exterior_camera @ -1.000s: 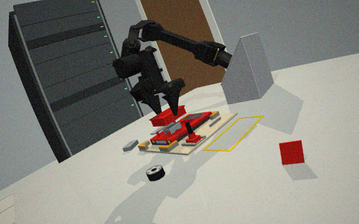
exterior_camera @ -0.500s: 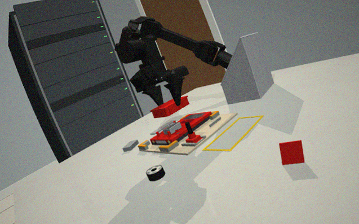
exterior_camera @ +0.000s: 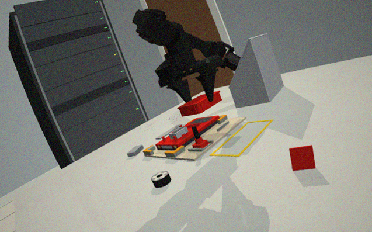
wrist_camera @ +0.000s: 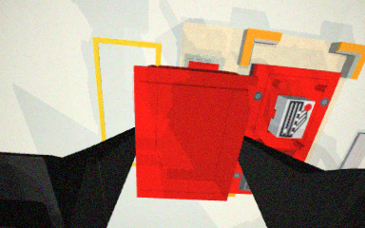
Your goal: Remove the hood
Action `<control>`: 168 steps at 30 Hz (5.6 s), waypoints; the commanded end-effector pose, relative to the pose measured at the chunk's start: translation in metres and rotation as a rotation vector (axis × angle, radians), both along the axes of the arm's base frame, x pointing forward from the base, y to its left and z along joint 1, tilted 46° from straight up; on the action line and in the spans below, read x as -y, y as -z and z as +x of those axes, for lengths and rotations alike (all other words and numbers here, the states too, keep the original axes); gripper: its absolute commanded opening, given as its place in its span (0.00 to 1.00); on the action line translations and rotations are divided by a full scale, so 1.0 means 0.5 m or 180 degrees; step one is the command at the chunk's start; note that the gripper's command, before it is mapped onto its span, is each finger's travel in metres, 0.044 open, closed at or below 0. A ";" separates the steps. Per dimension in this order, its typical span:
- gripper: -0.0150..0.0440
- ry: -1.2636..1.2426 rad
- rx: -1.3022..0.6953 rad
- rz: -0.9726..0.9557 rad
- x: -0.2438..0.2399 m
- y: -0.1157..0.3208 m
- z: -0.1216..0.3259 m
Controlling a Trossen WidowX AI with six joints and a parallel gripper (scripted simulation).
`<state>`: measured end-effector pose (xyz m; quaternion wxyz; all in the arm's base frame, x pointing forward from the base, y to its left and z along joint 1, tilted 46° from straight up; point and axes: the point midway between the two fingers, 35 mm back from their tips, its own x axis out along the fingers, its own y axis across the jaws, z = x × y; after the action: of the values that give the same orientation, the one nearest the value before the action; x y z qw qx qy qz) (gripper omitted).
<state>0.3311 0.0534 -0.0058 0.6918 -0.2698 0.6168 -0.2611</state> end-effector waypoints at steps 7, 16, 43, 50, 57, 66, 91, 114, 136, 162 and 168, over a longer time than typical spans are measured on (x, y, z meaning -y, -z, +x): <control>0.25 0.0030 -0.0001 -0.0024 -0.083 0.086 -0.031; 0.25 0.0037 0.0007 -0.0048 -0.108 0.119 -0.047; 0.25 0.0035 0.0007 -0.0044 -0.074 0.156 -0.039; 0.25 0.0035 0.0008 -0.0045 -0.064 0.166 -0.037; 0.25 0.0035 0.0008 -0.0046 -0.055 0.175 -0.036; 0.25 0.0035 0.0008 -0.0047 -0.042 0.187 -0.035; 0.25 0.0037 0.0010 -0.0057 -0.007 0.218 -0.033; 0.25 0.0037 0.0010 -0.0060 0.011 0.234 -0.032; 0.25 0.0037 0.0010 -0.0063 0.027 0.249 -0.030; 1.00 0.0047 0.0009 -0.0049 -0.027 0.202 -0.034; 1.00 0.0048 0.0009 -0.0061 -0.075 0.153 -0.044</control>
<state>0.3126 0.0899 -0.0871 0.6940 -0.2734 0.6103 -0.2667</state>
